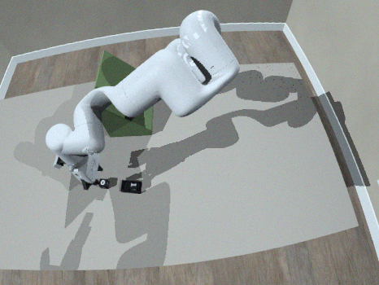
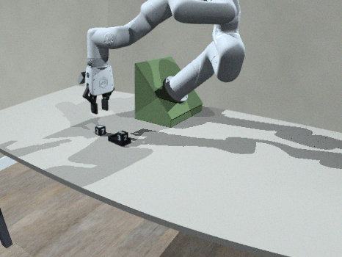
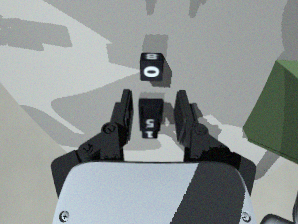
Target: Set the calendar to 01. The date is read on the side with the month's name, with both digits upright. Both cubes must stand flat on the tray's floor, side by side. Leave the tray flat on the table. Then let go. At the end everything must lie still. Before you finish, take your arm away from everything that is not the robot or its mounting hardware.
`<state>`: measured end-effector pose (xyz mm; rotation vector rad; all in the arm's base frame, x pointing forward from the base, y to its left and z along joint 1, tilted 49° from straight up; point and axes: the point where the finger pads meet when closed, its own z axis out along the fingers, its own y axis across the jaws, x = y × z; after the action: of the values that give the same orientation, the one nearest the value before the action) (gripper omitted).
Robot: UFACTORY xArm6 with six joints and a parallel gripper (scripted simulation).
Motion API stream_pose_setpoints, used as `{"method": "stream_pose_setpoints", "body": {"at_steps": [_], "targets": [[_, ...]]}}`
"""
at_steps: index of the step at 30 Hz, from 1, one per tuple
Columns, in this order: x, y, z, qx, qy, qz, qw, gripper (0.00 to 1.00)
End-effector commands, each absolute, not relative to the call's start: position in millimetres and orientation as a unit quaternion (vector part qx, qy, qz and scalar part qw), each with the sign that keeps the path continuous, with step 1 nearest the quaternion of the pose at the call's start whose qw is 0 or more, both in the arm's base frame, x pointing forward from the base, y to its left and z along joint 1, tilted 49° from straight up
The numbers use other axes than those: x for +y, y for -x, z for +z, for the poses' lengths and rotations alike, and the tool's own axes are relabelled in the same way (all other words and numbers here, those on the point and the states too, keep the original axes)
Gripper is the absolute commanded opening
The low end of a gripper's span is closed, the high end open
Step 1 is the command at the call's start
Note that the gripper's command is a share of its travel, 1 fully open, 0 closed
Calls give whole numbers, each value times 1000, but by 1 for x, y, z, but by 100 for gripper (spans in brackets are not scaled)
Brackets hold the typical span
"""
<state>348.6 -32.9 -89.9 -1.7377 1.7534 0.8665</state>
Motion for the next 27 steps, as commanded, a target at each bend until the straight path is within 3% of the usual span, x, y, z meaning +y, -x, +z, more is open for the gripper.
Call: {"method": "stream_pose_setpoints", "body": {"at_steps": [1, 27], "targets": [[-34, -350, -89, 648, 642, 318, 260, 47], [-32, -350, -91, 648, 642, 318, 260, 47]]}}
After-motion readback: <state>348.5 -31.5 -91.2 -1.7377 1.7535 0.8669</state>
